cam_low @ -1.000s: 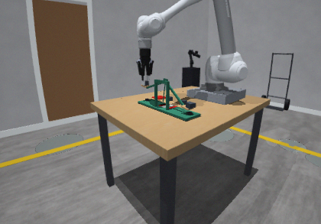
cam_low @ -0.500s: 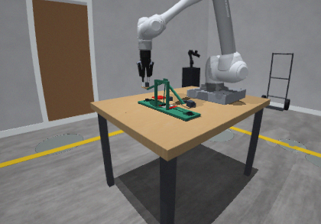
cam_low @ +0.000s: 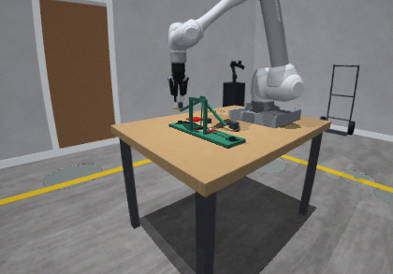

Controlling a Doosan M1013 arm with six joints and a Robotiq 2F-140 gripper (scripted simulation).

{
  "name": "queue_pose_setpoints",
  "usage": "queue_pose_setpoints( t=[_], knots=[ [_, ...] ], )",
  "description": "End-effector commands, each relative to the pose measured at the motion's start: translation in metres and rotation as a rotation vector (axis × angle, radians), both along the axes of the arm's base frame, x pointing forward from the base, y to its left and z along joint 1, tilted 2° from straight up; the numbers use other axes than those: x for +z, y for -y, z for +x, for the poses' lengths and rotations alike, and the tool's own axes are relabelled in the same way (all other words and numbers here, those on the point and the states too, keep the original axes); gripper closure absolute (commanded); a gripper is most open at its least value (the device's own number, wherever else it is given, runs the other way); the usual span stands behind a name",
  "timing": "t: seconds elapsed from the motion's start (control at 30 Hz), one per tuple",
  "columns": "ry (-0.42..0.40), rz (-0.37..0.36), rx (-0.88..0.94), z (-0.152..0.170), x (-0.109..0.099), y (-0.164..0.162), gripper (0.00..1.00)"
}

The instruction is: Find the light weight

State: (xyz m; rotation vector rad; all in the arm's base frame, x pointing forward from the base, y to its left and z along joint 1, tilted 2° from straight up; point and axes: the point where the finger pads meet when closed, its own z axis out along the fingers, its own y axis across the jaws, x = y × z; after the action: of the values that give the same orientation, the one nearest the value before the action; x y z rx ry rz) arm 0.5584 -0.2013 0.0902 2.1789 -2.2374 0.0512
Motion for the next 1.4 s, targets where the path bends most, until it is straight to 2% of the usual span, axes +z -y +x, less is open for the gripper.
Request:
queue_pose_setpoints(
  t=[0.0,0.73,1.37],
  knots=[
    [0.0,0.0,0.0,0.0,-0.003,-0.001,0.76],
    [0.0,0.0,0.0,0.0,-0.018,-0.006,0.76],
    [0.0,0.0,0.0,0.0,-0.018,-0.006,0.76]
  ],
)
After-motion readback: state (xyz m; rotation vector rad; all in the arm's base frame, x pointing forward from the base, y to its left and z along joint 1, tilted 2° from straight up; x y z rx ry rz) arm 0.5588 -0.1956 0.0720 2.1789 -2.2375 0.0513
